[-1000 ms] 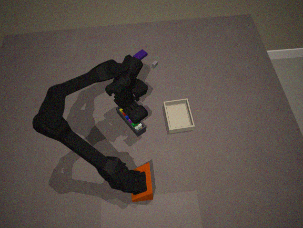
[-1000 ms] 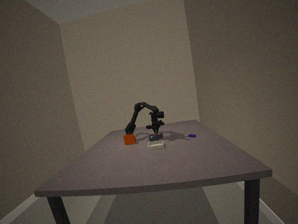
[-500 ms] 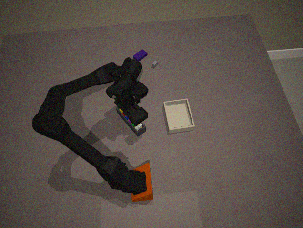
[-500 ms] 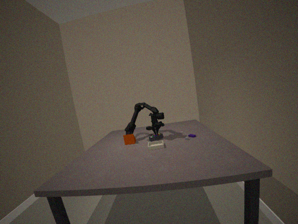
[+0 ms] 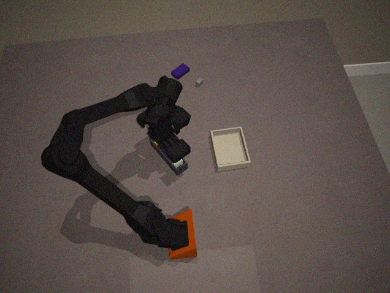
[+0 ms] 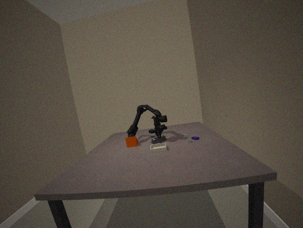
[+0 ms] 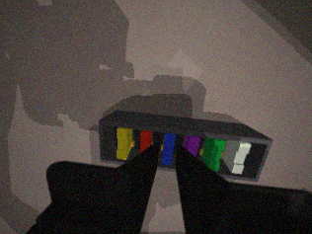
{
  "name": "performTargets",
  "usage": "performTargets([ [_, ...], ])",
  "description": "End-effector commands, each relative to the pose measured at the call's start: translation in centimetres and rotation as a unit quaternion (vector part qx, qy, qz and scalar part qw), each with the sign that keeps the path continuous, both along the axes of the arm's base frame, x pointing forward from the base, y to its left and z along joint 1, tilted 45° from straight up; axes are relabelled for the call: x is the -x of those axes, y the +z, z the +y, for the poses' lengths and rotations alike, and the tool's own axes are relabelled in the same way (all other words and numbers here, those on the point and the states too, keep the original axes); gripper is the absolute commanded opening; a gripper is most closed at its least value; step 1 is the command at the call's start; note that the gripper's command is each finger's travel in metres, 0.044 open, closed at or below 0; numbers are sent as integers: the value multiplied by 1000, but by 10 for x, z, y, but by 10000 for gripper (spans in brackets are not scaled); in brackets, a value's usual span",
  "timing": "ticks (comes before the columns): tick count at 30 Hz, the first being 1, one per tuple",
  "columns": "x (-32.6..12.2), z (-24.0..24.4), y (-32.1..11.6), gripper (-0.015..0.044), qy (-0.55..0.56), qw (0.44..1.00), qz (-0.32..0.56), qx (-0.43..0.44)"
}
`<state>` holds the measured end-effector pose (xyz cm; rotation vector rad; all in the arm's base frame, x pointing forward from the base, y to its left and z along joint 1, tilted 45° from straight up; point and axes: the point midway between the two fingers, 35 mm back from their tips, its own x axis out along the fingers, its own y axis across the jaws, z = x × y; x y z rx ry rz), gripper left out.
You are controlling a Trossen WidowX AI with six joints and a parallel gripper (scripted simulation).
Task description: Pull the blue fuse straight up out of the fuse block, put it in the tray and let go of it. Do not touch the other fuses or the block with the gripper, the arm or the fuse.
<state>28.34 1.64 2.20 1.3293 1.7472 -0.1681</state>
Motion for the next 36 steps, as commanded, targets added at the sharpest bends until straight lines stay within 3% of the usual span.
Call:
performTargets([
  [1, 1, 2, -2, 74, -3, 1000, 3, -3],
  [15, 1, 1, -1, 1, 0, 1000, 1, 0],
  [36, 0, -5, 5, 0, -1, 1000, 2, 0],
])
